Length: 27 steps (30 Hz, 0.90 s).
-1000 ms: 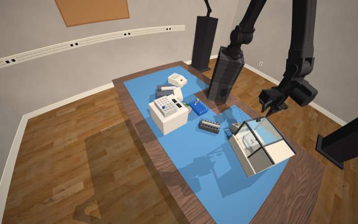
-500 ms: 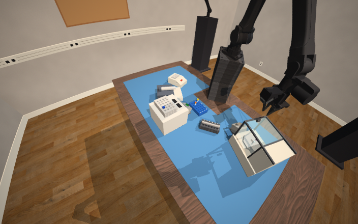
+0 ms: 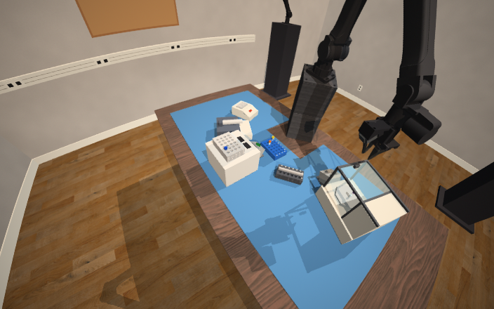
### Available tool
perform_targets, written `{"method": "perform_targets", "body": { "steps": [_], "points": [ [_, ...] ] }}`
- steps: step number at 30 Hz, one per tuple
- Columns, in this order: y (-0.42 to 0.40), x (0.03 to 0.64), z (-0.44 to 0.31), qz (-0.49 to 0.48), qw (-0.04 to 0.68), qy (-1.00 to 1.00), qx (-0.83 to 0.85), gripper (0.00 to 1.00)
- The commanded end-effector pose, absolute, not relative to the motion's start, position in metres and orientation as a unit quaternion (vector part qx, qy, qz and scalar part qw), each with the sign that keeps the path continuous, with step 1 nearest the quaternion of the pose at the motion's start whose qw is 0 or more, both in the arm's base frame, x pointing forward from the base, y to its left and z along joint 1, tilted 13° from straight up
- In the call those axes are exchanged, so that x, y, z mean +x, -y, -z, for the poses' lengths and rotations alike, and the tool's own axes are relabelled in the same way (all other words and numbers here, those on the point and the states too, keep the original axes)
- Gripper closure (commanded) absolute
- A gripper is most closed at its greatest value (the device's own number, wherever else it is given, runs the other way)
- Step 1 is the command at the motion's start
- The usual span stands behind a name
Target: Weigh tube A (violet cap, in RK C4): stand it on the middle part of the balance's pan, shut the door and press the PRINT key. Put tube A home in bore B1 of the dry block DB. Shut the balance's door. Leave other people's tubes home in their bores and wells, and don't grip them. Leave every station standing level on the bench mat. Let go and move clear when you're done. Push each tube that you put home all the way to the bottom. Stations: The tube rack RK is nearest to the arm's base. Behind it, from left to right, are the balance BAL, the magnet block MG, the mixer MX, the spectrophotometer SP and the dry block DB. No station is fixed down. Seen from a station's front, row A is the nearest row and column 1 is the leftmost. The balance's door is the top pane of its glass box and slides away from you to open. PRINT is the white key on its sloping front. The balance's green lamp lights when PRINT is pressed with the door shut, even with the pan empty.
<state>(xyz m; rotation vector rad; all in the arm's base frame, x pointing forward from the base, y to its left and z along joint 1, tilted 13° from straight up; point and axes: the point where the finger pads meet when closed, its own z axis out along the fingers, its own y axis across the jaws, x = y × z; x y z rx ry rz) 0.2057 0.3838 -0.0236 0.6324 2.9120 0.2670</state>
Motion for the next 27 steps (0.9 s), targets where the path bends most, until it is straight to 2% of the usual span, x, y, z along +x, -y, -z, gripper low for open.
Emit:
{"method": "perform_targets", "body": {
  "steps": [1, 14, 15, 22, 27],
  "points": [
    [-0.391, 0.209, 0.017, -0.099, 0.078, -0.969, 0.213, 0.70],
    [-0.391, 0.209, 0.017, -0.099, 0.078, -0.969, 0.213, 0.70],
    [-0.379, 0.206, 0.038, -0.084, 0.077, -0.974, 0.193, 1.00],
    [-0.365, 0.206, 0.063, -0.078, 0.083, -0.987, 0.115, 1.00],
    [-0.390, 0.212, 0.038, -0.104, 0.102, -0.989, 0.028, 1.00]
  ]
}}
